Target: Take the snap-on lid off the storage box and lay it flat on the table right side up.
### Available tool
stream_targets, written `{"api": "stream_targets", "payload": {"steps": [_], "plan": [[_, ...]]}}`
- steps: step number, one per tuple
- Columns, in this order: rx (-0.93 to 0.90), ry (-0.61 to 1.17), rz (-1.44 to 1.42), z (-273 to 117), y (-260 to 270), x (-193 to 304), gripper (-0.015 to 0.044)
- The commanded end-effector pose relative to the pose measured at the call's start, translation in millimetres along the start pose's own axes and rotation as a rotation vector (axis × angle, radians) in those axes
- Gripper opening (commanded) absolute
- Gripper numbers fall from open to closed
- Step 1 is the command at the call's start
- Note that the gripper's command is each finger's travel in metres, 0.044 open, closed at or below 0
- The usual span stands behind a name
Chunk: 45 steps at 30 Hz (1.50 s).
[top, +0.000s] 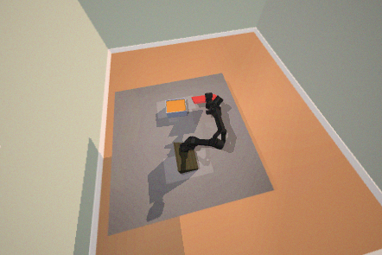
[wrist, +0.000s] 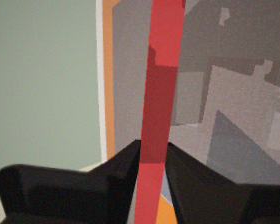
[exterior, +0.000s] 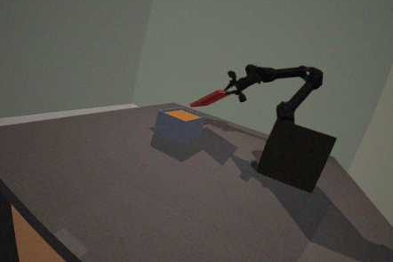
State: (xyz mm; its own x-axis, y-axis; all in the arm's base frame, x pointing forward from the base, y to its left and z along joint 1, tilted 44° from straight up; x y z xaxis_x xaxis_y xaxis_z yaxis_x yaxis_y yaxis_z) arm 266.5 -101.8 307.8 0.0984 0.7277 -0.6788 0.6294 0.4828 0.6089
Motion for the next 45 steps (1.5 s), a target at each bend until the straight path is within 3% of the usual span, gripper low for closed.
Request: {"api": "stream_targets", "payload": {"steps": [1, 45], "plan": [[-0.012, -0.001, -0.002, 1.0, -1.2, 0.1, 0.0000], [-0.012, -0.002, -0.004, 25.8, -31.6, 1.6, 0.0000]]}}
Point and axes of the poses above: the point midway between the two fingers, 35 mm back from their tips, its own z axis out along the fingers, its own y axis across the jaws, x = y × z, the point moved 8 cm from there along -z, back along the fingers, and after that the axes turned 1 degree about z, right-handed, at the moved point
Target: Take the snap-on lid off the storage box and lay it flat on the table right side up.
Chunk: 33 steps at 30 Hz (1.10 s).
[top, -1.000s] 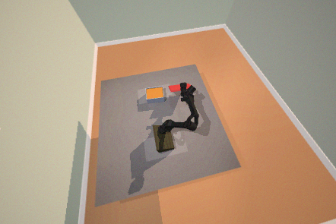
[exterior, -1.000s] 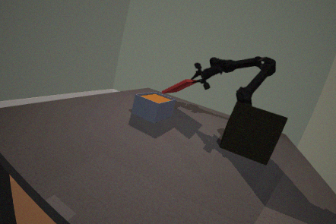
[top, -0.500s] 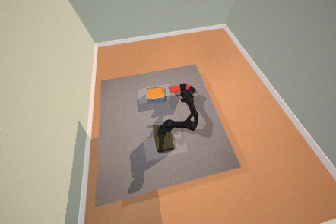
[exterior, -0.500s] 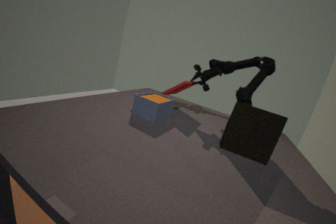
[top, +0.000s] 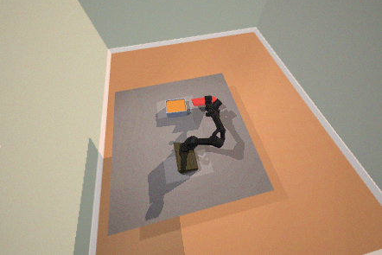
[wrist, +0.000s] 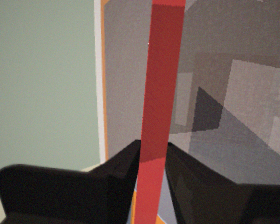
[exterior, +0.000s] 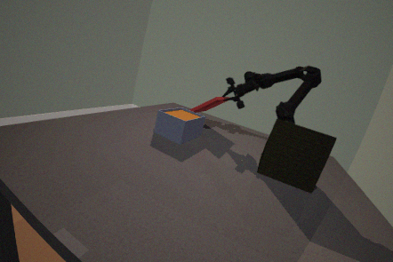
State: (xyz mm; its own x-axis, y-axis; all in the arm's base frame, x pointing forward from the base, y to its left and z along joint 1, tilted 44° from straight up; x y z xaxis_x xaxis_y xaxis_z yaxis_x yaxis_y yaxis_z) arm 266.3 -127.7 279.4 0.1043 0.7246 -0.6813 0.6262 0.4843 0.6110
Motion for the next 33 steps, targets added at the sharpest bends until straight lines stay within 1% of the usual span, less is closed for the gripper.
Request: {"api": "stream_targets", "payload": {"steps": [1, 33], "plan": [[-0.008, 0.005, -0.004, 2.2, -2.3, 1.1, 0.0000], [-0.008, 0.004, -0.005, 18.6, -21.7, 0.8, 0.0000]]}}
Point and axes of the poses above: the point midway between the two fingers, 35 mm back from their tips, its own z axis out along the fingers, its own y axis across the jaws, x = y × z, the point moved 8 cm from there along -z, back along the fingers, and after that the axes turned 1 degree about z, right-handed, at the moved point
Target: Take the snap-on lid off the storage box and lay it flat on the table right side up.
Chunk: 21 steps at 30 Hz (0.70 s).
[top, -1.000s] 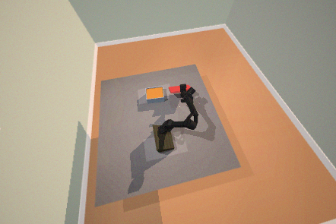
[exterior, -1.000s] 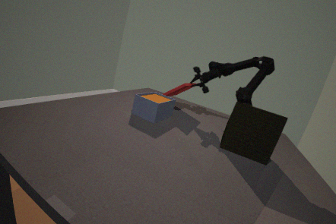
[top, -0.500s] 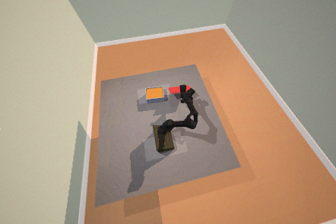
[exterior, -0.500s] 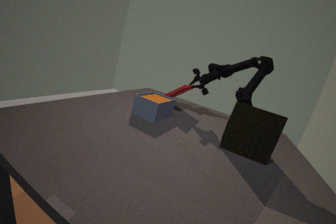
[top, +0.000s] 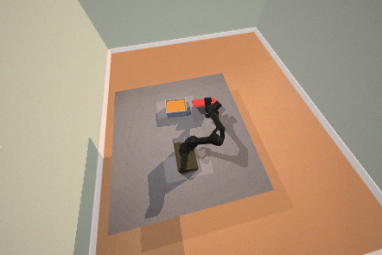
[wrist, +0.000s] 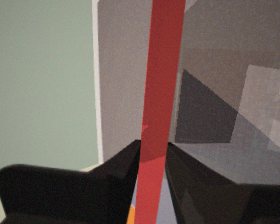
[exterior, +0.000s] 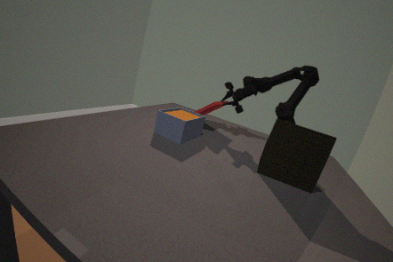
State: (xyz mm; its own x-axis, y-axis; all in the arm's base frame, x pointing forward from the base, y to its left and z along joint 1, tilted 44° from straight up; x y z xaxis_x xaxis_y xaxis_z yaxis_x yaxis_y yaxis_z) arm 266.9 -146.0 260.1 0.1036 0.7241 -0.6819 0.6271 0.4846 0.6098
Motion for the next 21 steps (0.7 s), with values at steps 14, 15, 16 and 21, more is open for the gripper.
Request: {"api": "stream_targets", "payload": {"steps": [14, 15, 16, 21], "plan": [[-0.009, 0.004, -0.005, 8.6, -9.9, 0.8, 0.0000], [-0.009, 0.004, -0.005, 9.2, -10.5, 0.8, 0.0000], [-0.009, 0.004, -0.005, 9.7, -11.1, 0.7, 0.0000], [-0.009, 0.004, -0.005, 12.3, -14.2, 0.7, 0.0000]]}}
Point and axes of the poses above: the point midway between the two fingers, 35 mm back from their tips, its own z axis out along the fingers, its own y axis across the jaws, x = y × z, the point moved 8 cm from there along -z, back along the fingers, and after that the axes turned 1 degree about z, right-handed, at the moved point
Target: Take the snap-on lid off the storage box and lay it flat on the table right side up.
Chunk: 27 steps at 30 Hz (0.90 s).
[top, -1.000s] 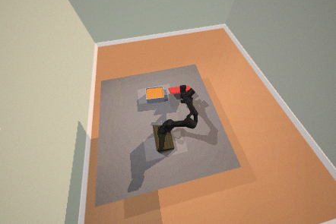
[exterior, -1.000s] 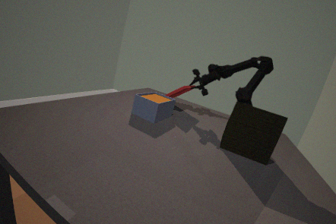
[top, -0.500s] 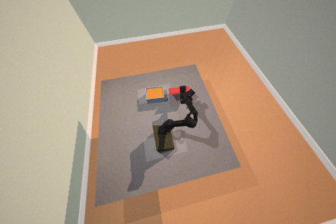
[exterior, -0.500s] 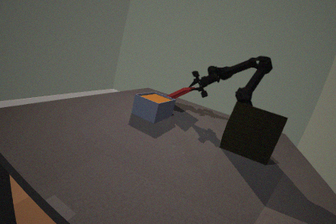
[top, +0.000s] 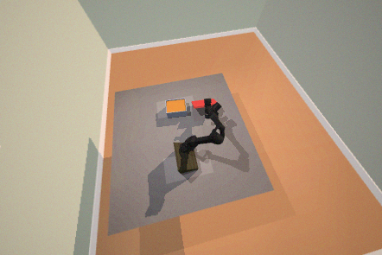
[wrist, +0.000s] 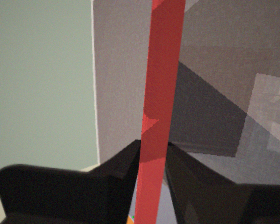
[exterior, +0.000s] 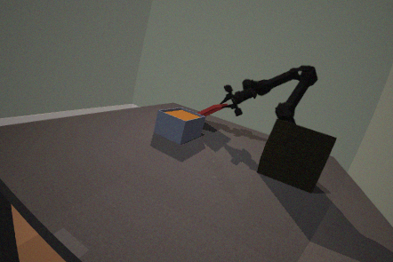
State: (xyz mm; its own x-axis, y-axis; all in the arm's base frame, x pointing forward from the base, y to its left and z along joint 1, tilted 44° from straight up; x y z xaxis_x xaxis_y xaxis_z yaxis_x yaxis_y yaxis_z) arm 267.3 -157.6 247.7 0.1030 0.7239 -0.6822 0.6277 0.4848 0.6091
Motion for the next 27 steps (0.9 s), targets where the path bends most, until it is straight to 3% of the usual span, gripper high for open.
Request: {"api": "stream_targets", "payload": {"steps": [1, 27], "plan": [[-0.010, 0.003, -0.004, 1.8, -1.8, 0.7, 0.0000], [-0.009, 0.003, -0.005, 15.2, -17.6, 0.5, 0.0000]]}}
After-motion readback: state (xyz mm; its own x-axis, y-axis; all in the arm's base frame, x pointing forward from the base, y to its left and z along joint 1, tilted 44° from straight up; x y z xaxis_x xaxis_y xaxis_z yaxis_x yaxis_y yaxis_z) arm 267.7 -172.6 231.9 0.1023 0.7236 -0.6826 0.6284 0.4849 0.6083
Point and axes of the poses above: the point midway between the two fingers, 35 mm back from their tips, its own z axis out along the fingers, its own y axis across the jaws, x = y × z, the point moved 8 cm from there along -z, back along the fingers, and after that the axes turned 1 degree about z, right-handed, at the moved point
